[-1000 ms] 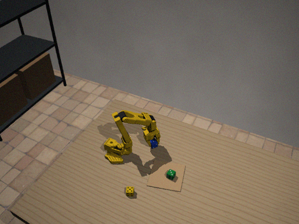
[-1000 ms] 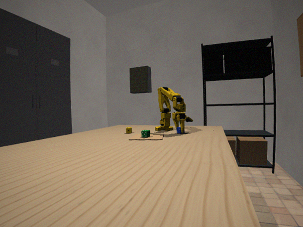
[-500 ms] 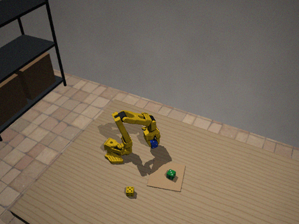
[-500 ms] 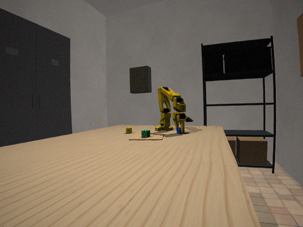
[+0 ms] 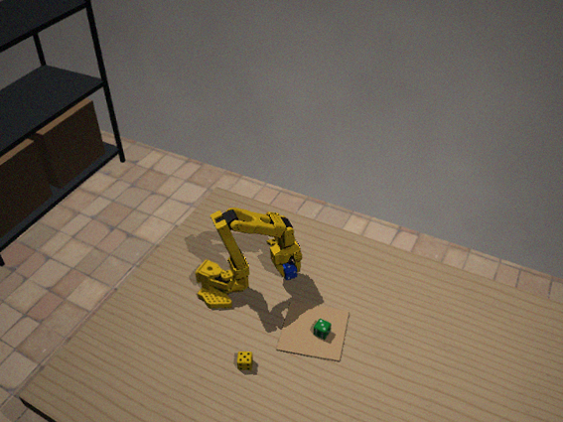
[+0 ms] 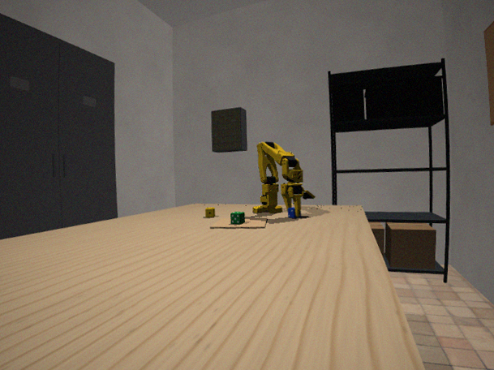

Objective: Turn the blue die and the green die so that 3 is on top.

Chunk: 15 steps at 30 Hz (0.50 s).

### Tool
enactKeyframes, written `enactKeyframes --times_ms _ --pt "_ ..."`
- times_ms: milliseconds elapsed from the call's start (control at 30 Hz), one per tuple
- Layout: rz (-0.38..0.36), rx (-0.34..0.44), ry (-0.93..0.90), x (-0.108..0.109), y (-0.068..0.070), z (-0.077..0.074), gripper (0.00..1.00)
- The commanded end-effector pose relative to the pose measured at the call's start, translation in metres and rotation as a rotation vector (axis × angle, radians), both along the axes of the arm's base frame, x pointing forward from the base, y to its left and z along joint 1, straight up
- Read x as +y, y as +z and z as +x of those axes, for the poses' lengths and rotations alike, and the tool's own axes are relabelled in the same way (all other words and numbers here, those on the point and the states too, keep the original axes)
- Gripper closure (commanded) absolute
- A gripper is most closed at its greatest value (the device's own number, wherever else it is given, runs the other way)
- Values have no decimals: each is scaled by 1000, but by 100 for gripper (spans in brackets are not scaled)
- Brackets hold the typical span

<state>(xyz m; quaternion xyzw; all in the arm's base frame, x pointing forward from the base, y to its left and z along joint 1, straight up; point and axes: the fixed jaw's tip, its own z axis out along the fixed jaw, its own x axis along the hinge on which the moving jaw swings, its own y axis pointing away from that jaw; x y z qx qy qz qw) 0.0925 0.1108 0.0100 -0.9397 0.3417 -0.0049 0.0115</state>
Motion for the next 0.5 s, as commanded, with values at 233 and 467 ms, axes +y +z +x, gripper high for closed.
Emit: enactKeyframes --times_ms 233,467 --pt "14 -10 13 3 1 1 83" --pt "14 -10 13 3 1 1 80"
